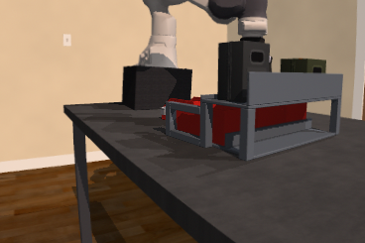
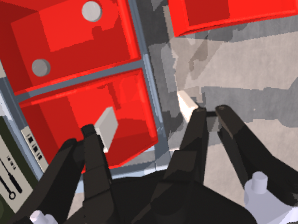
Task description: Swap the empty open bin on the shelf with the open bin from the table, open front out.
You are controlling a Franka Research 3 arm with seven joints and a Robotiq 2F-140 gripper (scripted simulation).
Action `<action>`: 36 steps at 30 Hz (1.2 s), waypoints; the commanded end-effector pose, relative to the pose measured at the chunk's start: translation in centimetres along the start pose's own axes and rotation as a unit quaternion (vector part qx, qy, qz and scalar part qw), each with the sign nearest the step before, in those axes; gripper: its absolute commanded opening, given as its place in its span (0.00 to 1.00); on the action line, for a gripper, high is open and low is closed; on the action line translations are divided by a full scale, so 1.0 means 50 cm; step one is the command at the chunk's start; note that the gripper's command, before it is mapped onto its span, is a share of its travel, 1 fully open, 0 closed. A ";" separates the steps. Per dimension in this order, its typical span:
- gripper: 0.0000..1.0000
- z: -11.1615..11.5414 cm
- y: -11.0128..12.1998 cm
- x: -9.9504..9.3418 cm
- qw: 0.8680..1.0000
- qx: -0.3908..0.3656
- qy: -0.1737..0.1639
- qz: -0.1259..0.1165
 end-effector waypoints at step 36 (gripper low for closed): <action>0.00 0.001 -0.002 0.003 1.000 0.003 -0.001 -0.001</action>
Point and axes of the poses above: the point where the finger pads meet when closed, its own x axis out along the fingers, its own y axis across the jaws, z = x × y, the point moved 3 cm from there along -x, back along the fingers, and after that the axes turned 10 degrees about -x, right-handed, at the moved point
